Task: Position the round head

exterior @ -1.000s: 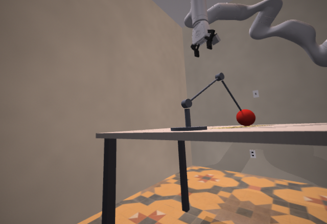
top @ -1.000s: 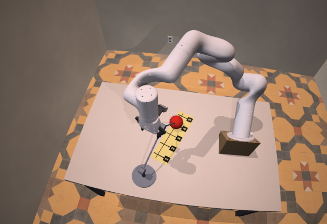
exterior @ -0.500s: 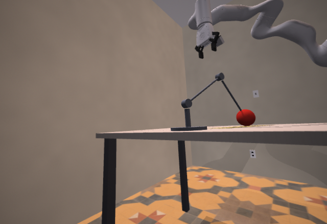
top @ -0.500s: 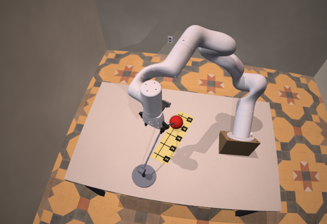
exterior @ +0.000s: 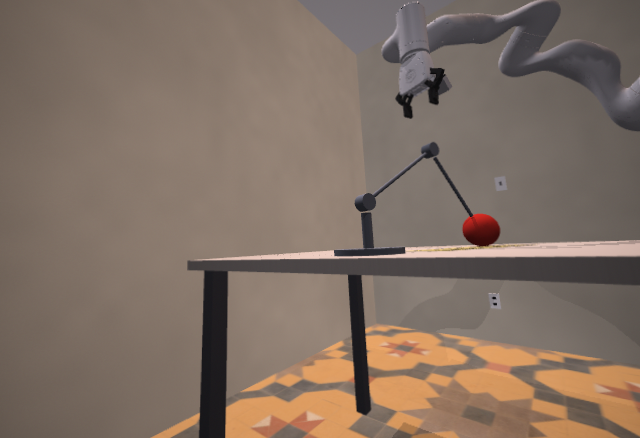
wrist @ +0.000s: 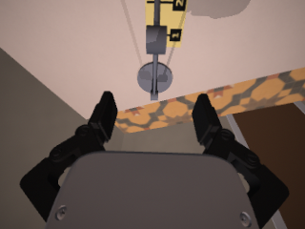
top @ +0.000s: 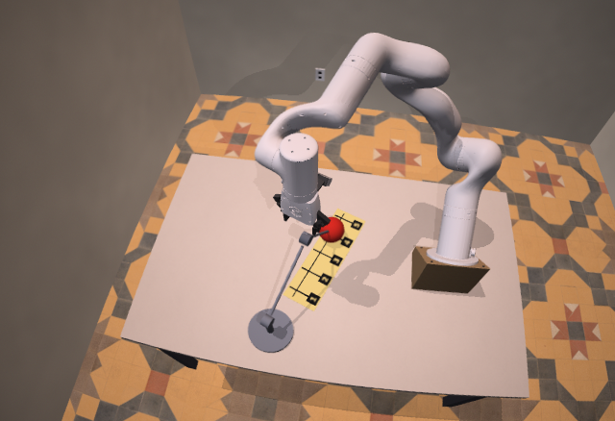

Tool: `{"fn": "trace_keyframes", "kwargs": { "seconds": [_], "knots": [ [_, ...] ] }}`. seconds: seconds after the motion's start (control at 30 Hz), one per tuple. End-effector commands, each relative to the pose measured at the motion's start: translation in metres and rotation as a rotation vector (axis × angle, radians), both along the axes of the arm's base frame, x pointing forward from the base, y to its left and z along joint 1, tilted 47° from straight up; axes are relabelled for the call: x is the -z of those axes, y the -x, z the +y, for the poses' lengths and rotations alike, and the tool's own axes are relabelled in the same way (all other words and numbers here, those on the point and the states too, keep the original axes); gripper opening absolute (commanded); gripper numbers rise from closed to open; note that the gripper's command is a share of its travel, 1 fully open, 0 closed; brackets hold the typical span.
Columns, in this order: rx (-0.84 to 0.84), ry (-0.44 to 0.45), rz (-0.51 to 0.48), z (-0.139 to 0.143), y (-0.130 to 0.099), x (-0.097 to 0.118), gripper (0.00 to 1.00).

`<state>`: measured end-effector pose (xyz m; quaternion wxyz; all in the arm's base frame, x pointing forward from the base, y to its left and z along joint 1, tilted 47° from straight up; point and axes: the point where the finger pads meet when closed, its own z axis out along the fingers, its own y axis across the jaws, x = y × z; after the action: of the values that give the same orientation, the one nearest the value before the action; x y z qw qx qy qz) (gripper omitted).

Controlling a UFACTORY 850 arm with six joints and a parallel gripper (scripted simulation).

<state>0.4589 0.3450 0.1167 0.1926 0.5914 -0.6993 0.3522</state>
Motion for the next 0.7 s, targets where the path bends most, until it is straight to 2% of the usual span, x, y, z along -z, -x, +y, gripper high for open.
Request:
{"fn": "trace_keyframes", "kwargs": {
  "seconds": [0.0,0.67],
  "knots": [
    [-0.001,-0.002,-0.002,-0.013,0.004,-0.015,1.0],
    [0.0,0.0,-0.001,-0.065,0.022,-0.066,1.0]
  ]
}}
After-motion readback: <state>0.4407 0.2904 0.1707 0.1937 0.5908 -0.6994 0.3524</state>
